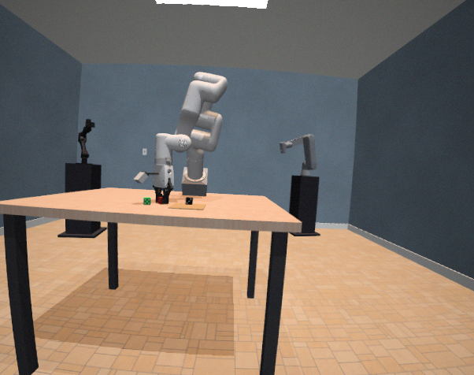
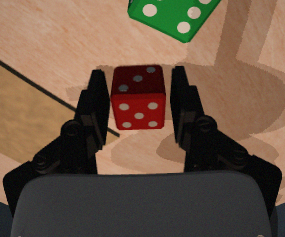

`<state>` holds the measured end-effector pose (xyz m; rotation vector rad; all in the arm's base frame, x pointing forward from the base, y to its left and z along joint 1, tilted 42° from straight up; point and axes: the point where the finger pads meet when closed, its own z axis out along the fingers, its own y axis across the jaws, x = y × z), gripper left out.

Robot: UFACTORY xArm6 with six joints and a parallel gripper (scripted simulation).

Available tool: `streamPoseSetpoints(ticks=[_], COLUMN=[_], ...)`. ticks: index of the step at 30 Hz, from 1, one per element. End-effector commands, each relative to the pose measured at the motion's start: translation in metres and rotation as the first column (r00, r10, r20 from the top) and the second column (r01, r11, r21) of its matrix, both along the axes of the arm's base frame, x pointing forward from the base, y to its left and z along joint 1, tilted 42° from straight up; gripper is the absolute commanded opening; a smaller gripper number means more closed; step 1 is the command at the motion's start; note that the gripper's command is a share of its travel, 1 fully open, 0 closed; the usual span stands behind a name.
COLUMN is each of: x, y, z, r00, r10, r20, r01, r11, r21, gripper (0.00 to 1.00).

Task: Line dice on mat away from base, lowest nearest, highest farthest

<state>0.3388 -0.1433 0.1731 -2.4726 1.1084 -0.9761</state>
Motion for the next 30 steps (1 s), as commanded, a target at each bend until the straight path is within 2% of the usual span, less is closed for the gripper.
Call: streamPoseSetpoints(ticks=[1,18,19,30], x=[0.0004,0.0004,0.0004,0.0004], y=[-0.0003,-0.0003,-0.0003,-0.0003], z=[0.0008,0.0008,0.0008,0.0008], r00=[1.000,1.000,1.000,1.000], r10=[0.000,0.000,0.000,0.000], r20=[0.002,0.002,0.002,0.002], r01=[0.000,0.000,0.000,0.000], r11=[1.000,1.000,1.000,1.000], r21=[-0.001,-0.001,-0.001,-0.001], gripper=[0.47,0.47,0.27,0.27])
